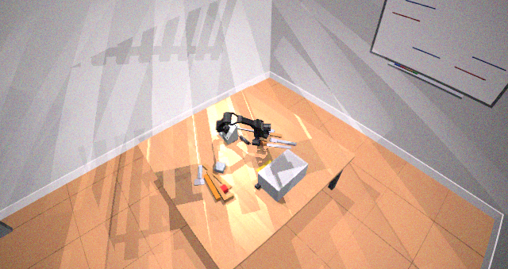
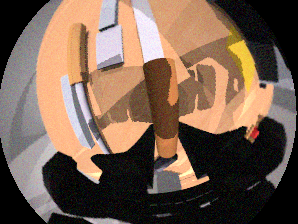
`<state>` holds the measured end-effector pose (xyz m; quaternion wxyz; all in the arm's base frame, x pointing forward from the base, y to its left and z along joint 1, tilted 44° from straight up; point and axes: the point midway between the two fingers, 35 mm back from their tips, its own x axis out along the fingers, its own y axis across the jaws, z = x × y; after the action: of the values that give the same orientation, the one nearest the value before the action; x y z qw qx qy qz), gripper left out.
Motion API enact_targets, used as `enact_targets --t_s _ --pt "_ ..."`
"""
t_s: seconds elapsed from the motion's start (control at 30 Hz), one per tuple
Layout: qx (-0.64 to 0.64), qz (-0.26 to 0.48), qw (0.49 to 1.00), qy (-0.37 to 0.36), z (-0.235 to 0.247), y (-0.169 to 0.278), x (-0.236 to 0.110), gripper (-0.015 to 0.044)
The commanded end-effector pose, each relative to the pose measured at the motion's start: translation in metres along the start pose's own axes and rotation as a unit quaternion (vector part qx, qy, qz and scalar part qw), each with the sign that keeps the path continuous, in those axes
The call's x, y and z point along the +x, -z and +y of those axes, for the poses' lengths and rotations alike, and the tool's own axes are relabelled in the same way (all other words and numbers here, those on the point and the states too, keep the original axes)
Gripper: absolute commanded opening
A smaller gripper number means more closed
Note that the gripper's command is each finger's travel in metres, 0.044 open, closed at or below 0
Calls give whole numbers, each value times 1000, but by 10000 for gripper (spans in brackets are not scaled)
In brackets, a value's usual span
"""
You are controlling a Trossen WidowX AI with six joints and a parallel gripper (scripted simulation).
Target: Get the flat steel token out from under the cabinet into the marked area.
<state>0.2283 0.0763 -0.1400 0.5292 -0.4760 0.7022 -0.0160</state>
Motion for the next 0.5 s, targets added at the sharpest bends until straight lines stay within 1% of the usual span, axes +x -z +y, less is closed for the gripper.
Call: enact_targets --t_s 0.0,0.47 --pt "2 -1 1000 3 -4 2 -1 0" --pt "1 0 1000 3 -20 6 -1 0"
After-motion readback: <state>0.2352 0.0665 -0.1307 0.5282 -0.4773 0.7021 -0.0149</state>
